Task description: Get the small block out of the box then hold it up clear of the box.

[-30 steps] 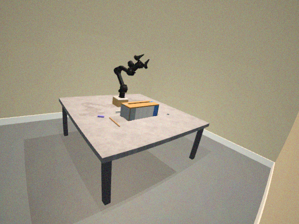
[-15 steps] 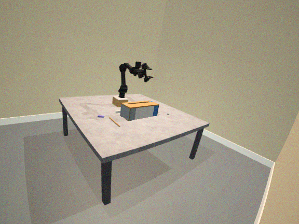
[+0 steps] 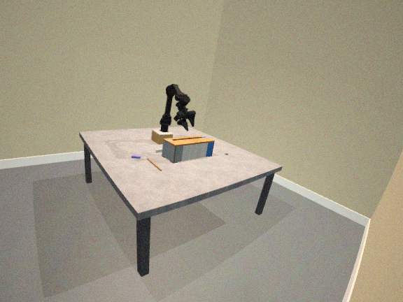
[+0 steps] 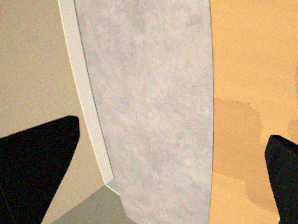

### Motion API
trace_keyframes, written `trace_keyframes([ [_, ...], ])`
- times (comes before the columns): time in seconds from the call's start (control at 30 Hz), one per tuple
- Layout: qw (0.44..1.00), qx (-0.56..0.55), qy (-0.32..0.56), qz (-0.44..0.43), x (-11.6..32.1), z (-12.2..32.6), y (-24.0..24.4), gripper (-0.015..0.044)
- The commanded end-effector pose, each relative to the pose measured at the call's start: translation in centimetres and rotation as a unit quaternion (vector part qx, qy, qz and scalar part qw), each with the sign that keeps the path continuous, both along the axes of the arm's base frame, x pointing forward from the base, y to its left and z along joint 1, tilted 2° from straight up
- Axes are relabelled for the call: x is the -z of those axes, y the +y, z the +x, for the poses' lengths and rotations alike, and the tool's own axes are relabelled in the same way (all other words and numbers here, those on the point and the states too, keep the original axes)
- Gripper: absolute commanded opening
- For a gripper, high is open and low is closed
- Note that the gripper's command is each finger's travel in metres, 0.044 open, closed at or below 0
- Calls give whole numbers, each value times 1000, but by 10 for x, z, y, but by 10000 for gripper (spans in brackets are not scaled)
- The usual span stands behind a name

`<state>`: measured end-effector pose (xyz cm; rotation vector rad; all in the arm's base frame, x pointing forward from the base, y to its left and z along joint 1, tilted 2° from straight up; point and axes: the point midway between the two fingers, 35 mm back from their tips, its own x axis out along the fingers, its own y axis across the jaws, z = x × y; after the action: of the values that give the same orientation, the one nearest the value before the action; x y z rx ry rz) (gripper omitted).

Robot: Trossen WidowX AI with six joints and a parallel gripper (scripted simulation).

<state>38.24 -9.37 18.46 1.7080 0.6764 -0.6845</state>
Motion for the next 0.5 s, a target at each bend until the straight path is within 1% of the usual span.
trace_keyframes([
  [0.0, 983, -60, 173, 22, 47, -43, -15, 400],
  [0.07, 962, -96, 249, 52, 60, -68, -18, 400],
  [0.13, 945, -122, 294, 77, 65, -85, -18, 400],
  [0.47, 942, -126, 300, 81, 65, -87, -18, 400],
])
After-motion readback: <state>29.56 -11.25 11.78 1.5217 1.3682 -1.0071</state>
